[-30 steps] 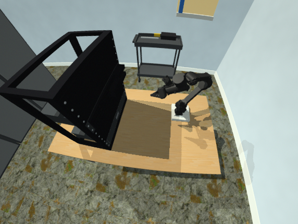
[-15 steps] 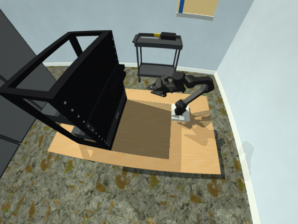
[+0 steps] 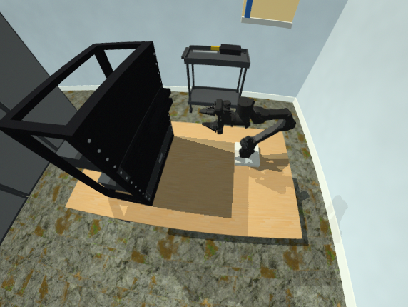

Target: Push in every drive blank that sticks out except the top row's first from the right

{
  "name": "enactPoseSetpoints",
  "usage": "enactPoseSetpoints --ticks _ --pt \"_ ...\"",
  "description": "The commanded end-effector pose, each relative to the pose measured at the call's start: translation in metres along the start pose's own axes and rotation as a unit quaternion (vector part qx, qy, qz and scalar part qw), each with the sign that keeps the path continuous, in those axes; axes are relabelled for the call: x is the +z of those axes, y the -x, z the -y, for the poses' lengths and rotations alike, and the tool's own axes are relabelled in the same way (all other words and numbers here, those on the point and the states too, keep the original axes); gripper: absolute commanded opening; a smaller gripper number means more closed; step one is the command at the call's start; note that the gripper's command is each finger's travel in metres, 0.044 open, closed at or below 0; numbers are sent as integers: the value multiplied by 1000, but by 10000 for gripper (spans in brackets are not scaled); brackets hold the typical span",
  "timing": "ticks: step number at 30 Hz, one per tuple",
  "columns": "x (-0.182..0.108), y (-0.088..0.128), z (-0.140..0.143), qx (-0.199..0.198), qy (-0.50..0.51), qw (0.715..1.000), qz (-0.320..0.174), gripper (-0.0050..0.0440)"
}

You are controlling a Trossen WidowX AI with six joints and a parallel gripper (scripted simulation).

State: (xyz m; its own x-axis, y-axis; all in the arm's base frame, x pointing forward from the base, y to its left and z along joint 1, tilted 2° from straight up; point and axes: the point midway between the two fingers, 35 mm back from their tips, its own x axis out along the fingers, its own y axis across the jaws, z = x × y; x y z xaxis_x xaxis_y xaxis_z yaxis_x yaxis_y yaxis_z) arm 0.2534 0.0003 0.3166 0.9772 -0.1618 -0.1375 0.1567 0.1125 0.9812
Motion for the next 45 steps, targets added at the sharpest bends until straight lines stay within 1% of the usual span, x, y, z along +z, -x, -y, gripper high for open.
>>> enactPoseSetpoints --ticks 1,8,16,38,45 --pt "4 -1 -3 19 -29 999 6 440" --pt "9 -2 -6 41 -63 997 13 440" --pt "11 -2 -7 49 -75 996 15 440" --pt "12 -2 -8 50 -76 996 15 440" --pt "11 -5 -8 50 -77 996 15 440"
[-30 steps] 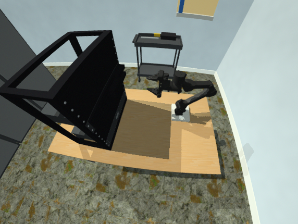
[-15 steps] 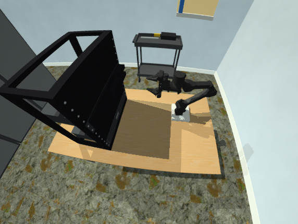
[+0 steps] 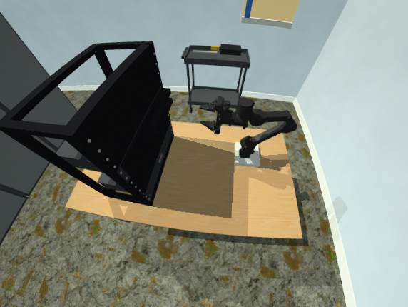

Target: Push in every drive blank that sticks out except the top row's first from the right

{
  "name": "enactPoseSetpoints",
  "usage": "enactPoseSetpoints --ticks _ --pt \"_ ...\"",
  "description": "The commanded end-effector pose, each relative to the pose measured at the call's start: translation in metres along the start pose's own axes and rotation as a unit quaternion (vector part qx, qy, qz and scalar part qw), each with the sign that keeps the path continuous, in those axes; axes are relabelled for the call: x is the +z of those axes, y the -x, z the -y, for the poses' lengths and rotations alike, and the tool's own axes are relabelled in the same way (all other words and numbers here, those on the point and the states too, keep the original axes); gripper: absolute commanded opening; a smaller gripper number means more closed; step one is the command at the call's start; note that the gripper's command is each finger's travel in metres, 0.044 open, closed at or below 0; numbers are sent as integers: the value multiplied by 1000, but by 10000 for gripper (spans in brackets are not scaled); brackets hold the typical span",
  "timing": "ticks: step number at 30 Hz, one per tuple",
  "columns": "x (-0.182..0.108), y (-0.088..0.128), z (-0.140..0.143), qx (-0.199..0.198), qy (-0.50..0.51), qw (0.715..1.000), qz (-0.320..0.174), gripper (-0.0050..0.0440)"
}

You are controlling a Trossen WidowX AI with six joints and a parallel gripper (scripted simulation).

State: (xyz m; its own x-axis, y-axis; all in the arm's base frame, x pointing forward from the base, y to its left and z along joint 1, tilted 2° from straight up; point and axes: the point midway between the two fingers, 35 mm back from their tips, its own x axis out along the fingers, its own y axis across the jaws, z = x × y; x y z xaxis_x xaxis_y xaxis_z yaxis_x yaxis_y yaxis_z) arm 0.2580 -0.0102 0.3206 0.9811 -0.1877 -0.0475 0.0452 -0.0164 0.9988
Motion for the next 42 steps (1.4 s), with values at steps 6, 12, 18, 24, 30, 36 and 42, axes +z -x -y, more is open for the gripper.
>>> enactPoseSetpoints --ticks 6,12,18,24,30,36,42 --pt "-6 -14 -6 5 -4 1000 -1 440" --pt "-15 -38 -7 5 -4 1000 -1 440" --pt "-22 -56 -8 5 -4 1000 -1 440" --pt "-31 -82 -10 5 -4 1000 -1 440" --pt "-37 -98 -11 5 -4 1000 -1 440" --pt "-39 -103 -11 5 -4 1000 -1 440" --pt "-40 -104 -11 5 -4 1000 -1 440"
